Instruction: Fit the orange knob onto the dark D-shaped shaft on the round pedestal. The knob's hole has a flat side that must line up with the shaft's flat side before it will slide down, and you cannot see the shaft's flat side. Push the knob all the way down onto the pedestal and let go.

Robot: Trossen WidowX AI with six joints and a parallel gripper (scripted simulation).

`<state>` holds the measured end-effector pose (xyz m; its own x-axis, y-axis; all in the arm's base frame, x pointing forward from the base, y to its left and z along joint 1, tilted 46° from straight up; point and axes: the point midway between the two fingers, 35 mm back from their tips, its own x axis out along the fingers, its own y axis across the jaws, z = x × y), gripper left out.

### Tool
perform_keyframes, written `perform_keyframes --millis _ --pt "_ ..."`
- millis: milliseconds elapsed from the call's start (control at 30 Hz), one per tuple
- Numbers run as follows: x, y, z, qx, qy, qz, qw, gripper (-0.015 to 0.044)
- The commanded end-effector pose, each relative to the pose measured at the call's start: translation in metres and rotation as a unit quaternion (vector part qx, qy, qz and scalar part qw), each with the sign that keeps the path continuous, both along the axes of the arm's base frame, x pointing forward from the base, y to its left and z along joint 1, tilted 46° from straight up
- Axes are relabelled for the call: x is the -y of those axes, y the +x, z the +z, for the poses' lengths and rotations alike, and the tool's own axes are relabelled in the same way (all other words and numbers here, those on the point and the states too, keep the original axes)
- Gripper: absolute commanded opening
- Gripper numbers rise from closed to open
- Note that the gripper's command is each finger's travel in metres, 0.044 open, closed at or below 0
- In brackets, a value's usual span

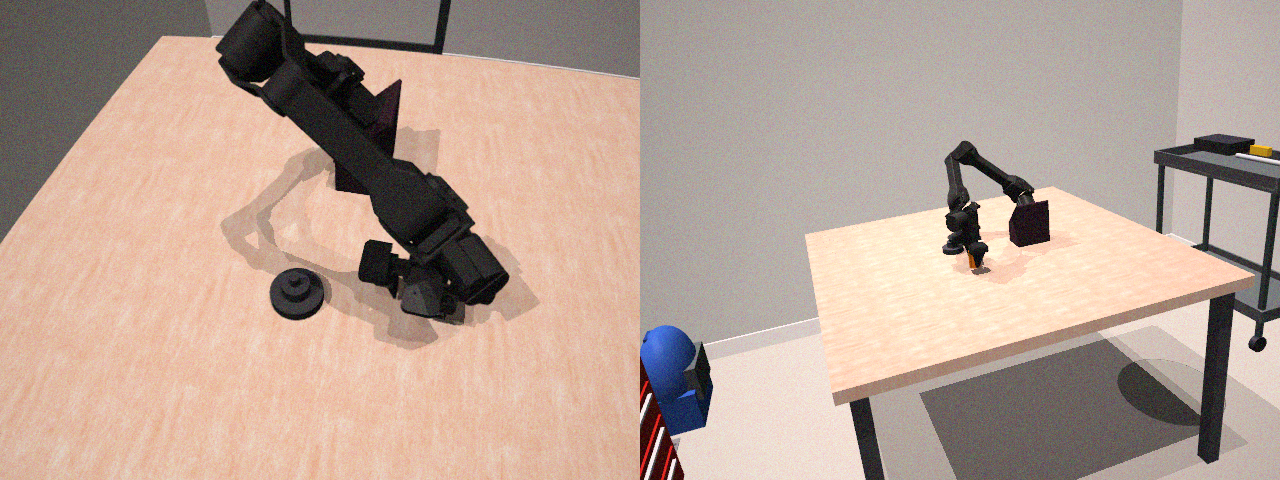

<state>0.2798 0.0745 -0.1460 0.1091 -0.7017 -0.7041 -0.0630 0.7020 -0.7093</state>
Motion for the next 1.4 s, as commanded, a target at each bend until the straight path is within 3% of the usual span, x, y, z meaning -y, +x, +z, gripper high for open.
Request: perform_keyframes --millis 0,100,333,500,1100,1367 --pt "0.003 -0.002 -0.001 -0.003 -0.003 0.0 1.0 0.0256" --pt "0.003 -0.002 -0.001 -0.003 -0.003 0.0 1.0 0.0177" --pt "0.003 -0.002 -0.001 -0.003 -0.003 0.0 1.0 0.0131" --pt "-0.011 0.001 0.004 -0.013 -0.006 0.033 0.999 0.0" --pt "-0.094 -0.015 0.093 -0.005 0.0 0.002 1.0 0.0" --pt "-0.095 -0.015 0.098 -0.004 0.0 0.001 1.0 0.0"
